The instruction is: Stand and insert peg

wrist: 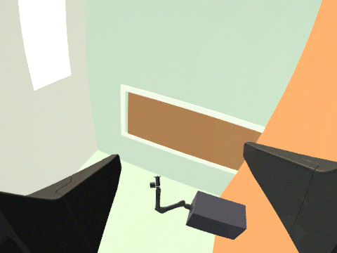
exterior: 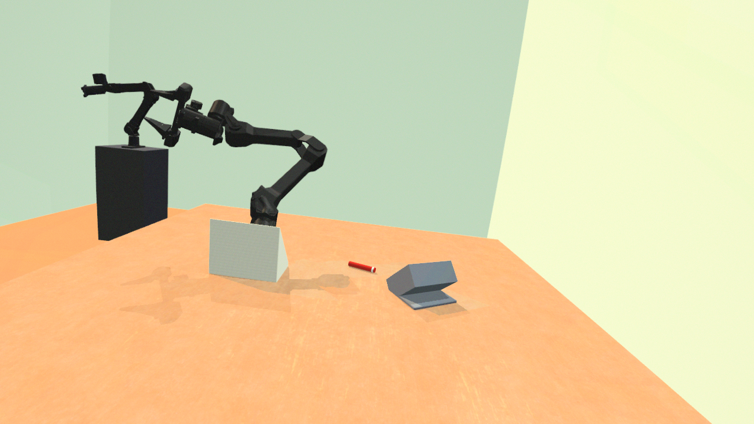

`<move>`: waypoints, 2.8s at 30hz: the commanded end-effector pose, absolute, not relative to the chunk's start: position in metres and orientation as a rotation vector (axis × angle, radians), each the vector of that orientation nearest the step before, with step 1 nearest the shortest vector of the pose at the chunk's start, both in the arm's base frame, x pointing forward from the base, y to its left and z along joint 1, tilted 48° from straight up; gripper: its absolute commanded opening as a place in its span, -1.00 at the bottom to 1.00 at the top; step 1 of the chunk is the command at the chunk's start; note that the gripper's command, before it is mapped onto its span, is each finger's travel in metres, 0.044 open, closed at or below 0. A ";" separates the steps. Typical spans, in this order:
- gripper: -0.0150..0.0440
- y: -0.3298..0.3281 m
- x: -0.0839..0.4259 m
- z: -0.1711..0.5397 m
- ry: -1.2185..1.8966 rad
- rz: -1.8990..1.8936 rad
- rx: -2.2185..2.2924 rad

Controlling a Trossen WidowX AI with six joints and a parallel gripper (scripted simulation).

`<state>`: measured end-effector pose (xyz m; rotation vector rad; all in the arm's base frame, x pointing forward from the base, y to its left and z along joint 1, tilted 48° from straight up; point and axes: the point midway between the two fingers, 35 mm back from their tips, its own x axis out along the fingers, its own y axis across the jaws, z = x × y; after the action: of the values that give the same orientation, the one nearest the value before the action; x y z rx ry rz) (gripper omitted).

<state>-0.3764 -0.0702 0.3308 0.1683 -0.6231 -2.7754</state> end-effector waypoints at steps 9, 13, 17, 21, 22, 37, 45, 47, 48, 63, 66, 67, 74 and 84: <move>1.00 -0.143 -0.357 0.310 -0.489 -2.581 0.316; 1.00 -0.180 -0.342 0.296 -0.437 -2.475 0.410; 1.00 -0.214 -0.324 0.282 -0.380 -2.369 0.494; 1.00 -0.247 -0.301 0.269 -0.320 -2.262 0.570; 1.00 -0.254 -0.295 0.266 -0.305 -2.235 0.587; 1.00 -0.342 -0.177 0.225 -0.058 -1.812 0.784; 1.00 -0.367 -0.103 0.202 0.081 -1.587 0.869; 1.00 -0.370 -0.084 0.196 0.116 -1.533 0.890; 1.00 -0.371 -0.075 0.193 0.135 -1.506 0.900; 1.00 -0.357 0.071 0.156 0.413 -1.061 1.022; 1.00 -0.346 0.098 0.149 0.473 -0.975 1.039; 1.00 -0.342 0.106 0.147 0.493 -0.946 1.044; 1.00 -0.309 0.162 0.134 0.632 -0.758 1.076; 1.00 -0.245 0.227 0.118 0.844 -0.490 1.100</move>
<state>0.2119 -0.2611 0.1212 1.0994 0.7906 -0.5635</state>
